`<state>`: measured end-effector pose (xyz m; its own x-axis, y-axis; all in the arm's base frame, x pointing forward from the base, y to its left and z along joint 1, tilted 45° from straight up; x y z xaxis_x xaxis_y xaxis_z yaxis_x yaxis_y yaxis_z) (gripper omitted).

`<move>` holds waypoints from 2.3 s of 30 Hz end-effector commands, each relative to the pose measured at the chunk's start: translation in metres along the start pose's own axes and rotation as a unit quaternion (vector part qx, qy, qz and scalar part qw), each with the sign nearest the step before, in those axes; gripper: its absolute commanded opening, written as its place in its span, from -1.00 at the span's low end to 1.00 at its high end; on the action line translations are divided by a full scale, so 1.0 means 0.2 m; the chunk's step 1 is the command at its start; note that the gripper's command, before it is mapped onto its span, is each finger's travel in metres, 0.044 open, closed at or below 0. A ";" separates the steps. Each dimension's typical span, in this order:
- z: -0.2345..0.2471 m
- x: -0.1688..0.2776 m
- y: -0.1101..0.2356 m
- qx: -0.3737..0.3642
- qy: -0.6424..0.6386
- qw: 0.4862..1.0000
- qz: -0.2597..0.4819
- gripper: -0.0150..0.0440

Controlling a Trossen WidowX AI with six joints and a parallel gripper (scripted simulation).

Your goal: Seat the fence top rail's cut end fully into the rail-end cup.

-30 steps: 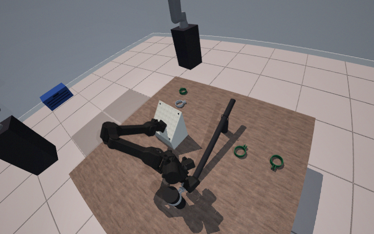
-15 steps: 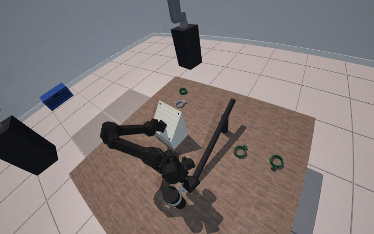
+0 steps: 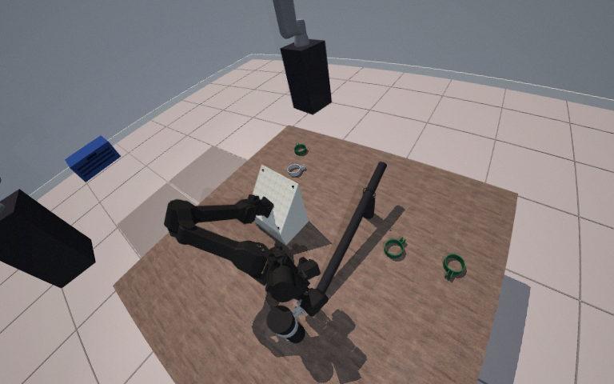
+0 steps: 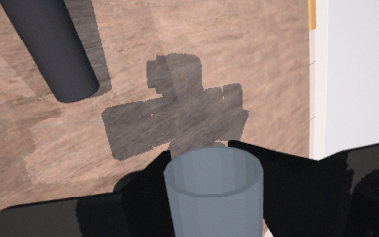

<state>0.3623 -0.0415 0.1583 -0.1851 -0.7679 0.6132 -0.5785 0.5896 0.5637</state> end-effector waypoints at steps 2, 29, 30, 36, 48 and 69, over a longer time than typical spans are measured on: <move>0.01 -0.01 0.01 -0.001 0.003 1.000 -0.005 -0.49; 0.01 -0.01 0.01 -0.001 0.003 1.000 -0.005 -0.49; 0.01 -0.01 0.01 -0.001 0.003 1.000 -0.005 -0.49; 0.01 -0.01 0.01 -0.001 0.003 1.000 -0.005 -0.49; 0.03 0.01 0.02 -0.004 0.032 0.999 -0.021 -0.49; 0.04 0.01 0.02 -0.004 0.035 0.999 -0.023 -0.49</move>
<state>0.3560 -0.0430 0.1589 -0.1150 -0.7713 0.6260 -0.5783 0.5644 0.5891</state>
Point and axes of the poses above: the point midway between the two fingers, 35 mm back from their tips, its own y axis back along the fingers, its own z axis across the jaws, x = y × z, the point moved 4 cm from there along y, back along the fingers, and after that the axes turned 11 degrees about -y, right-handed, at the moved point
